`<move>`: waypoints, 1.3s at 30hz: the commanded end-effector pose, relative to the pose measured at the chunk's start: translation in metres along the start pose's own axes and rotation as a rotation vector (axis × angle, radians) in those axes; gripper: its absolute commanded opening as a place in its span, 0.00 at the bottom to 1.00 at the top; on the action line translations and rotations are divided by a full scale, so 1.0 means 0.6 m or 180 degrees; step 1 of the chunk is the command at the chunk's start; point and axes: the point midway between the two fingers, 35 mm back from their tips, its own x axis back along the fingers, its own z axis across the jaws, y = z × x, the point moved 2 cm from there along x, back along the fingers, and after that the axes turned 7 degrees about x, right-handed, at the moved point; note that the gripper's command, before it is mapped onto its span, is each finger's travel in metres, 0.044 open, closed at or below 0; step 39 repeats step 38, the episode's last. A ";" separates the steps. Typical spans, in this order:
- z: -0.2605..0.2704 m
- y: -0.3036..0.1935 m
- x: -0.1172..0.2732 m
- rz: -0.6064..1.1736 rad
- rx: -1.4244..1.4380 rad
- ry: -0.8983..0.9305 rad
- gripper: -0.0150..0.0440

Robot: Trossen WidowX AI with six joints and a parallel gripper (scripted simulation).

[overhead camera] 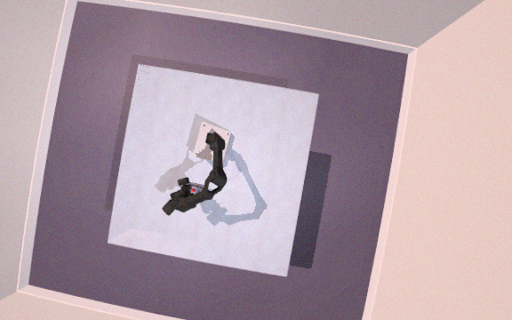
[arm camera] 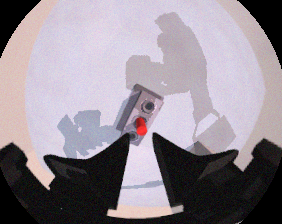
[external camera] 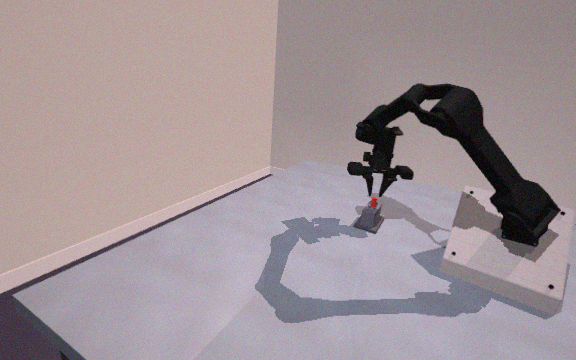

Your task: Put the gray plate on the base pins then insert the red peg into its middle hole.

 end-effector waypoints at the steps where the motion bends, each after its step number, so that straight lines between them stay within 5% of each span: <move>1: 0.000 0.000 0.000 0.0000 0.0001 0.0000 0.51; 39: -0.001 -0.005 0.036 -0.0005 -0.0022 0.0018 0.51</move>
